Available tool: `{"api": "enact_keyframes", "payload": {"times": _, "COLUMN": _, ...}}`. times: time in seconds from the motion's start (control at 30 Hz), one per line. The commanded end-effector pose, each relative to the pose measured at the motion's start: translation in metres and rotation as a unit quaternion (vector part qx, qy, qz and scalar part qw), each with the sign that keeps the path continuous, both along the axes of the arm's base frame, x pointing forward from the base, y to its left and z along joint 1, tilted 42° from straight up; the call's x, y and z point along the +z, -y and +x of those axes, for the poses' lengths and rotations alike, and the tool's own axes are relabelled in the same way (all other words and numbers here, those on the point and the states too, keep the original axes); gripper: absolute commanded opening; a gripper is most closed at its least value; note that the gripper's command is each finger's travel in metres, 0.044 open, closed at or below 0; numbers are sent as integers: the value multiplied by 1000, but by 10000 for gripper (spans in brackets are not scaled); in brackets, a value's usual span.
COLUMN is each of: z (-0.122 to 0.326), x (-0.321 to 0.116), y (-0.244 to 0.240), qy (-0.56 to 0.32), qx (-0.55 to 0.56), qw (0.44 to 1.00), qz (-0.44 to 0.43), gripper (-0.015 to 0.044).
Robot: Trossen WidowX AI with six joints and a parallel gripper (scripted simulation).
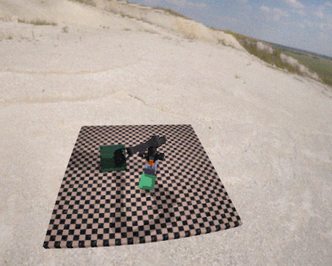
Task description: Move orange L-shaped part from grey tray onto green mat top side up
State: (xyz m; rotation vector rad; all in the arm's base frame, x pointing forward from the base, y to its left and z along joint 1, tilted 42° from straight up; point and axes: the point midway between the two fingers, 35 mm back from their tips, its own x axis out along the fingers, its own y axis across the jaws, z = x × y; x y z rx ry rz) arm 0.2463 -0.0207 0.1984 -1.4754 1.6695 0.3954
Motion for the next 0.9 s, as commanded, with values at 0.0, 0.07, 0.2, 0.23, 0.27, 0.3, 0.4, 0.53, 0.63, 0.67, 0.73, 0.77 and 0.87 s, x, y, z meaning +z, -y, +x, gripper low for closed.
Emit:
{"api": "enact_keyframes", "payload": {"times": 0.0, "z": -11, "x": 10, "y": 14, "qy": 0, "qx": 7, "qw": 1000, "qz": -1, "gripper": 0}}
{"api": "enact_keyframes", "payload": {"times": 0.07, "z": -15, "x": 16, "y": 20, "qy": 2, "qx": 10, "qw": 1000, "qz": -1, "gripper": 0}}
{"api": "enact_keyframes", "payload": {"times": 0.2, "z": -24, "x": 26, "y": 32, "qy": 7, "qx": 14, "qw": 1000, "qz": 1, "gripper": 0}}
{"api": "enact_keyframes", "payload": {"times": 0.23, "z": -26, "x": 29, "y": 35, "qy": 8, "qx": 15, "qw": 1000, "qz": 1, "gripper": 0}}
{"api": "enact_keyframes", "payload": {"times": 0.27, "z": -29, "x": 31, "y": 38, "qy": 9, "qx": 16, "qw": 1000, "qz": 1, "gripper": 0}}
{"api": "enact_keyframes", "payload": {"times": 0.3, "z": -31, "x": 34, "y": 41, "qy": 10, "qx": 16, "qw": 1000, "qz": 1, "gripper": 0}}
{"api": "enact_keyframes", "payload": {"times": 0.4, "z": -38, "x": 42, "y": 50, "qy": 12, "qx": 19, "qw": 1000, "qz": 1, "gripper": 0}}
{"api": "enact_keyframes", "payload": {"times": 0.53, "z": -43, "x": 47, "y": 56, "qy": 14, "qx": 20, "qw": 1000, "qz": 1, "gripper": 0}}
{"api": "enact_keyframes", "payload": {"times": 0.63, "z": -43, "x": 46, "y": 56, "qy": 12, "qx": 19, "qw": 1000, "qz": 1, "gripper": 0}}
{"api": "enact_keyframes", "payload": {"times": 0.67, "z": -43, "x": 46, "y": 57, "qy": 11, "qx": 18, "qw": 1000, "qz": 0, "gripper": 0}}
{"api": "enact_keyframes", "payload": {"times": 0.73, "z": -42, "x": 44, "y": 58, "qy": 9, "qx": 15, "qw": 1000, "qz": -1, "gripper": 0}}
{"api": "enact_keyframes", "payload": {"times": 0.77, "z": -42, "x": 43, "y": 59, "qy": 7, "qx": 13, "qw": 1000, "qz": -2, "gripper": 0}}
{"api": "enact_keyframes", "payload": {"times": 0.87, "z": -41, "x": 40, "y": 62, "qy": 2, "qx": 8, "qw": 1000, "qz": -4, "gripper": 0}}
